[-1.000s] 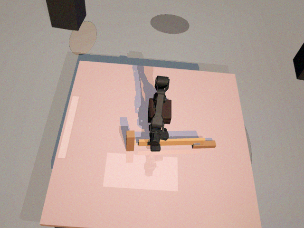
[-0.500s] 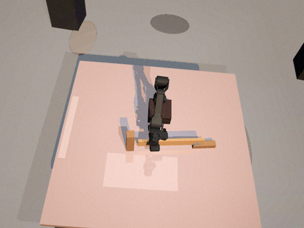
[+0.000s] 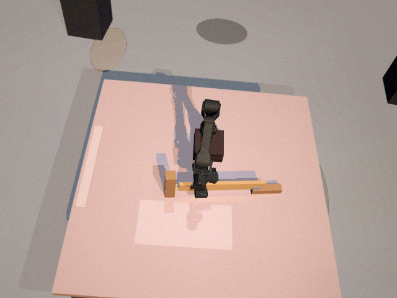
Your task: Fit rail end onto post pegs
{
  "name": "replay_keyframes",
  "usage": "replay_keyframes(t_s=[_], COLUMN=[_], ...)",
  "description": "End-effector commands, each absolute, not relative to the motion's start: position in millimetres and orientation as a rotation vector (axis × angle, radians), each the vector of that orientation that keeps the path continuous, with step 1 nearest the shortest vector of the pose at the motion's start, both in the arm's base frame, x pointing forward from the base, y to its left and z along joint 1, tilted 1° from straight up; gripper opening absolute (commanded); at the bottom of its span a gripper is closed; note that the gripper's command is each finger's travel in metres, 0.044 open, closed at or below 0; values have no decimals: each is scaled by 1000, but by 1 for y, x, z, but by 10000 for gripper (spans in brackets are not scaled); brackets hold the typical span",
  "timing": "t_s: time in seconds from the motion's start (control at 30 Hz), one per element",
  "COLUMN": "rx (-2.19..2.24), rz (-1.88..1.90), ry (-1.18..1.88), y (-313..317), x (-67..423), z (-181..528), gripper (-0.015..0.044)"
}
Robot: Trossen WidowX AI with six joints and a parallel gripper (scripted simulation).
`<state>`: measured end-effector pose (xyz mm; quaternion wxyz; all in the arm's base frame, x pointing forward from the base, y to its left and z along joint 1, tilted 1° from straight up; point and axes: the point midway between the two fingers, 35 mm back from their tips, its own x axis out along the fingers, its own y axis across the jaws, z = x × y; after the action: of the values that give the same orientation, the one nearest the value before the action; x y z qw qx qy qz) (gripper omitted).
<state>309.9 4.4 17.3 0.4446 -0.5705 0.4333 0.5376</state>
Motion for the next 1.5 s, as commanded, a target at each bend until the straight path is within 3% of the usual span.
replay_keyframes(t_s=[0.0, 1.47], rx=[-1419, -1420], rz=[1329, 1328], ry=[1066, 1067], y=[3, -11], x=[313, 316], z=[20, 20], gripper=[0, 0])
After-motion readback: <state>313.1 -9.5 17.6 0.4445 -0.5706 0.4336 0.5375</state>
